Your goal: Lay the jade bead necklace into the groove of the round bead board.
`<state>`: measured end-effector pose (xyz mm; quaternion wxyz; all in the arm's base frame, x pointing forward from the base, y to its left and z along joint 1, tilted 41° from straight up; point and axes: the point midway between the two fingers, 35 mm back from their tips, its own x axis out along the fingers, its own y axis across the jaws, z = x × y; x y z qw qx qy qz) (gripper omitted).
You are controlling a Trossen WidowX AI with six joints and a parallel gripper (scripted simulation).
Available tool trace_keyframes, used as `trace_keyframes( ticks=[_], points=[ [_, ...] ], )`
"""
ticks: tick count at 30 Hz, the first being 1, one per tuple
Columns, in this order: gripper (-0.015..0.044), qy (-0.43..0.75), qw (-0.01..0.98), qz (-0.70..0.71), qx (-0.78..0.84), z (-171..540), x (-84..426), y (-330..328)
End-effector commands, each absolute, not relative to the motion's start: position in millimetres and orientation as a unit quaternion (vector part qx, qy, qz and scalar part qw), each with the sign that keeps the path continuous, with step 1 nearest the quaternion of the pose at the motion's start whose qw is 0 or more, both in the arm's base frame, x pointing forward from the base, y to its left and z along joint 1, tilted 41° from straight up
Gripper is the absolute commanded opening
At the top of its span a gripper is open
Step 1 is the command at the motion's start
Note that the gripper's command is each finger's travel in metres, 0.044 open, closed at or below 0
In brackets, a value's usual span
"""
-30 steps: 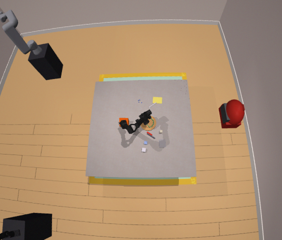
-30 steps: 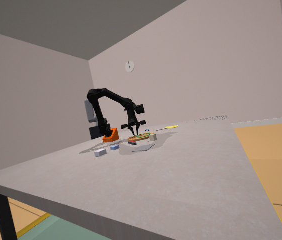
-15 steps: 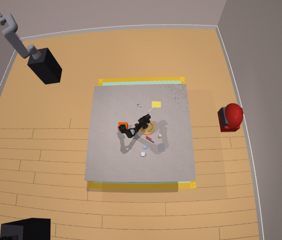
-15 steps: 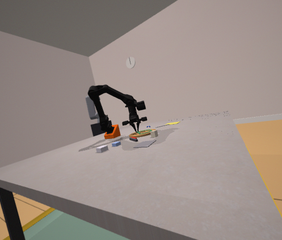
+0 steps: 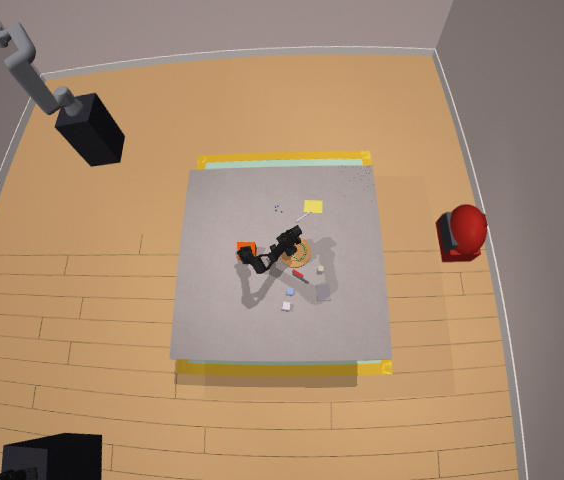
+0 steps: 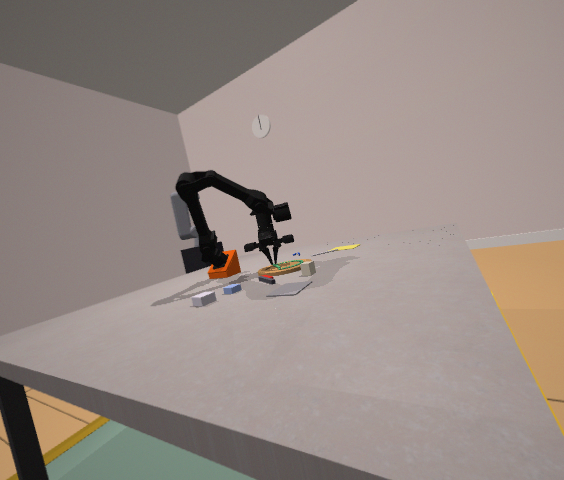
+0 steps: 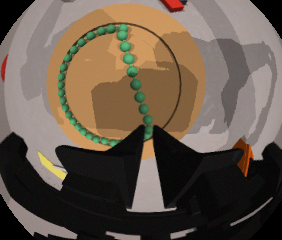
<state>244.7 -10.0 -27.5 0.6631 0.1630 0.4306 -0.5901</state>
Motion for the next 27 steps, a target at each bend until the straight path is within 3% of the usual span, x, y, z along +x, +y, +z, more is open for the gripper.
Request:
trace_keyframes(
  ticks=[1, 27],
  points=[
    [0.0000, 0.431, 0.663, -0.590, 0.162, -25.8, 244.3, -8.7],
    [0.0000, 0.432, 0.664, -0.590, 0.158, -28.7, 236.0, -10.7]
  ],
)
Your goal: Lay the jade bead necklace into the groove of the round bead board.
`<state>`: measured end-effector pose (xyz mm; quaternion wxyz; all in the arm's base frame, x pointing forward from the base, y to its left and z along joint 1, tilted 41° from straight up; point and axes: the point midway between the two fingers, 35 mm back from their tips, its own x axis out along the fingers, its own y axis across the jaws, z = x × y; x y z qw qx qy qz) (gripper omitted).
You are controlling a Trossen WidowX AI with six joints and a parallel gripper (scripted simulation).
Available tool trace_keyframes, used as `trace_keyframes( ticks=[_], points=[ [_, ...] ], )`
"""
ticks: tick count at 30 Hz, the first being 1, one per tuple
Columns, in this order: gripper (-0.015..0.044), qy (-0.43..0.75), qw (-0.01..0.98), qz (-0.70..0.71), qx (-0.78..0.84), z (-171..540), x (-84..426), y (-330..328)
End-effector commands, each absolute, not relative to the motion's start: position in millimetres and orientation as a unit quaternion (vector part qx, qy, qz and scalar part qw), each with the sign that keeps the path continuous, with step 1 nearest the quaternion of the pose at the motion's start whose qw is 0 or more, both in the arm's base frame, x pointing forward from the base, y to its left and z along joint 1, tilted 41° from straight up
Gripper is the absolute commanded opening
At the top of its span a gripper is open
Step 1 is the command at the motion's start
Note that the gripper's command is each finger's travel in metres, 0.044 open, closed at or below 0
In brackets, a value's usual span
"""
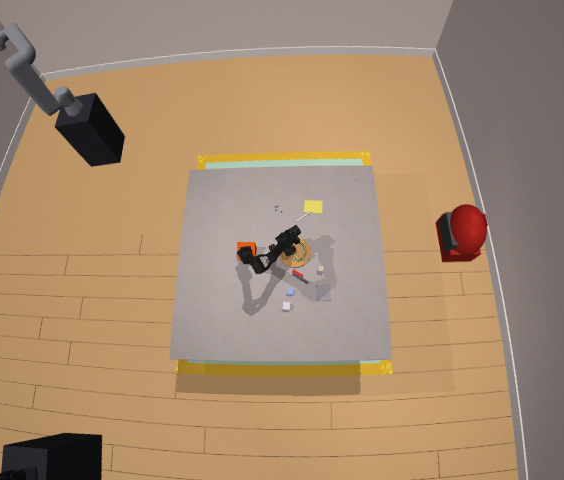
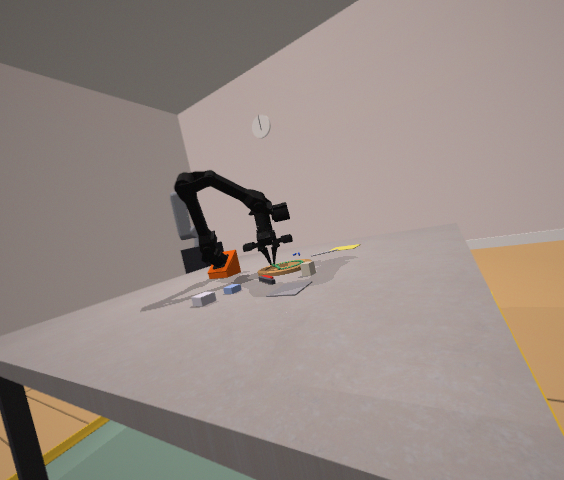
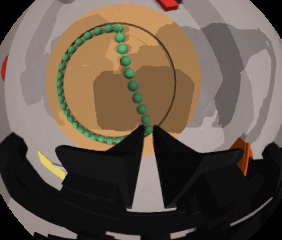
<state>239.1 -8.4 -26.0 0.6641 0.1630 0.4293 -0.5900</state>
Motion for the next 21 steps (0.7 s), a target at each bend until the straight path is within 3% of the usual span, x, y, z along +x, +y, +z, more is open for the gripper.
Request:
trace_keyframes(
  ticks=[1, 17, 21],
  points=[
    [0.0000, 0.432, 0.664, -0.590, 0.158, -28.7, 236.0, -10.7],
    [0.0420, 0.432, 0.664, -0.590, 0.158, -23.0, 236.7, -5.8],
    [0.0440, 0.432, 0.664, -0.590, 0.158, -22.3, 237.1, -6.0]
  ],
)
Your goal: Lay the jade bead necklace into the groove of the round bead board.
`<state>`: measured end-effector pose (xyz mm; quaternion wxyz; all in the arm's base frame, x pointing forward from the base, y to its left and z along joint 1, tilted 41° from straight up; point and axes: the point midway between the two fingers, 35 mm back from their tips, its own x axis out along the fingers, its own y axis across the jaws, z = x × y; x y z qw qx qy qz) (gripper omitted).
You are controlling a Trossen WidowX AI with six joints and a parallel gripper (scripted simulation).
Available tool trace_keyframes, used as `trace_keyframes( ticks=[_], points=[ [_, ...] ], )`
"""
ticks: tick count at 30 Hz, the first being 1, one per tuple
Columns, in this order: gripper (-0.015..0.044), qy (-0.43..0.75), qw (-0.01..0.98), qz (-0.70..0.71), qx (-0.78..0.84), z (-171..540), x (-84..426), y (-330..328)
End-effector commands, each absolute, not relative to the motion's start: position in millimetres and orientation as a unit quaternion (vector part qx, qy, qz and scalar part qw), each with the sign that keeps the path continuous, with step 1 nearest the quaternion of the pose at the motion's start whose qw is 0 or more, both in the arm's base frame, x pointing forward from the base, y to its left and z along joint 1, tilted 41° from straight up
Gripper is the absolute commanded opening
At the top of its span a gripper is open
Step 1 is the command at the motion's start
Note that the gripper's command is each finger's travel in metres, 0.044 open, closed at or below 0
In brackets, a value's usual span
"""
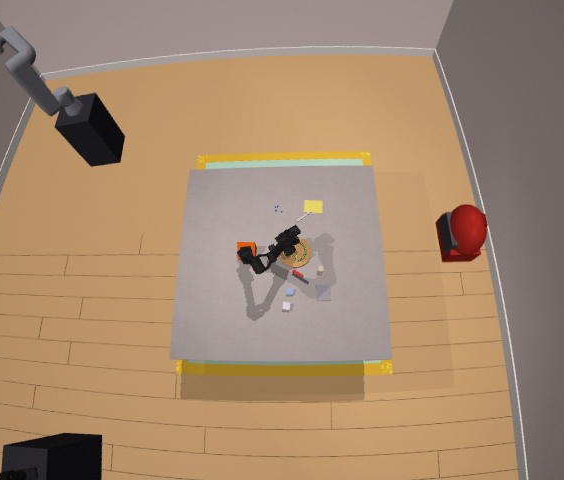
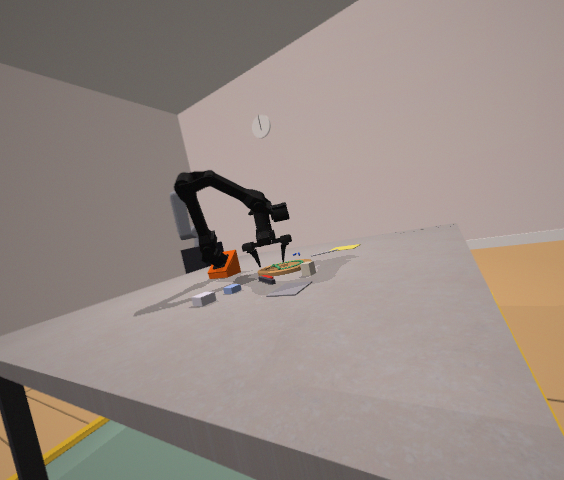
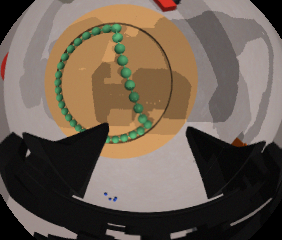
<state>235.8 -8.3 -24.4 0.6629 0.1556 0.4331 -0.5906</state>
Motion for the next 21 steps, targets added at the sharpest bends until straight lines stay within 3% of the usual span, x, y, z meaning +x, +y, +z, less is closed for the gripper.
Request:
trace_keyframes(
  ticks=[1, 16, 21],
  points=[
    [0.0440, 0.432, 0.664, -0.590, 0.158, -22, 237, -6],
    [0.0440, 0.432, 0.664, -0.590, 0.158, -22, 237, -6],
    [0.0309, 0.529, 0.681, -0.504, 0.039, -2, 246, 5]
  ],
)
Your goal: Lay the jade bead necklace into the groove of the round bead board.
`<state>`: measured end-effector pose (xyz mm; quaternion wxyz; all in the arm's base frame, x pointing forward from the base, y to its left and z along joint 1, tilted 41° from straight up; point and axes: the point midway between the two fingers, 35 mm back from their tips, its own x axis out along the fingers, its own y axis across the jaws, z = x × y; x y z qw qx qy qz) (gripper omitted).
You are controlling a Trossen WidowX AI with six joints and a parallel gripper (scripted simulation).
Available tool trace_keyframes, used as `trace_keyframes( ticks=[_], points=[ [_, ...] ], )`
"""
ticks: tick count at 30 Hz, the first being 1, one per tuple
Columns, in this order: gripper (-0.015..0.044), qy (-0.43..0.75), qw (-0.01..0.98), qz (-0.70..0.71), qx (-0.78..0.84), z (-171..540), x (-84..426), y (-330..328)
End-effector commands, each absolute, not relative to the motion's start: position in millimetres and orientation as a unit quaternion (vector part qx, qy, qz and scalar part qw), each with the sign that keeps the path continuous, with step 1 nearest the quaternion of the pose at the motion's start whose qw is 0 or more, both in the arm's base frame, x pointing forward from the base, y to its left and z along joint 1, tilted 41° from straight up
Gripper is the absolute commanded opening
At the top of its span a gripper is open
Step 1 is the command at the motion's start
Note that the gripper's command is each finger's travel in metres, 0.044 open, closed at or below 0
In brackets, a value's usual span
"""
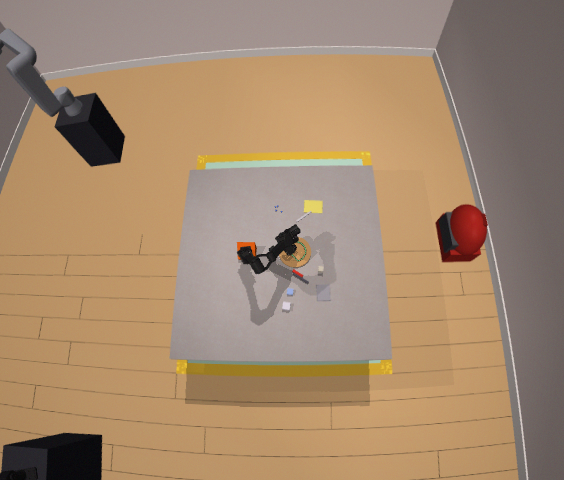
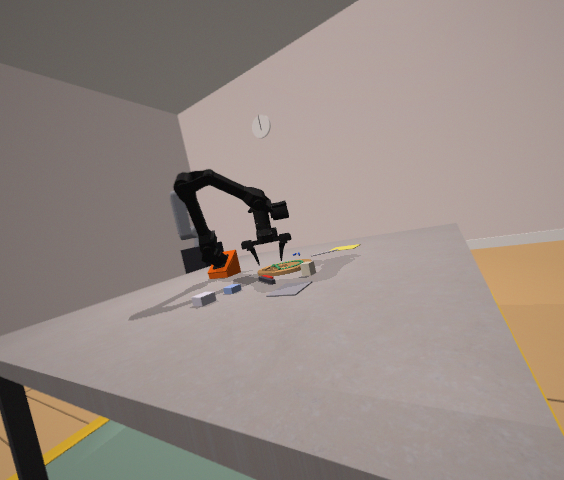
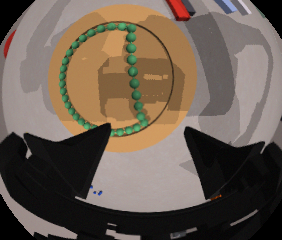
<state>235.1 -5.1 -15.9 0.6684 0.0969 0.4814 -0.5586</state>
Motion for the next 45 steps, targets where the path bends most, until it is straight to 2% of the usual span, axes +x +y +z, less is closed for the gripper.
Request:
trace_keyframes(
  ticks=[1, 7, 8, 43, 45],
  points=[
    [0.0282, 0.550, 0.682, -0.482, 0.011, 3, 248, 7],
    [0.0125, 0.565, 0.682, -0.464, -0.011, 7, 249, 9],
    [0.0120, 0.565, 0.682, -0.464, -0.011, 7, 249, 9],
    [0.0120, 0.565, 0.682, -0.464, -0.012, -24, 246, -17],
    [0.0067, 0.563, 0.683, -0.465, -0.007, -22, 248, -16]
  ],
)
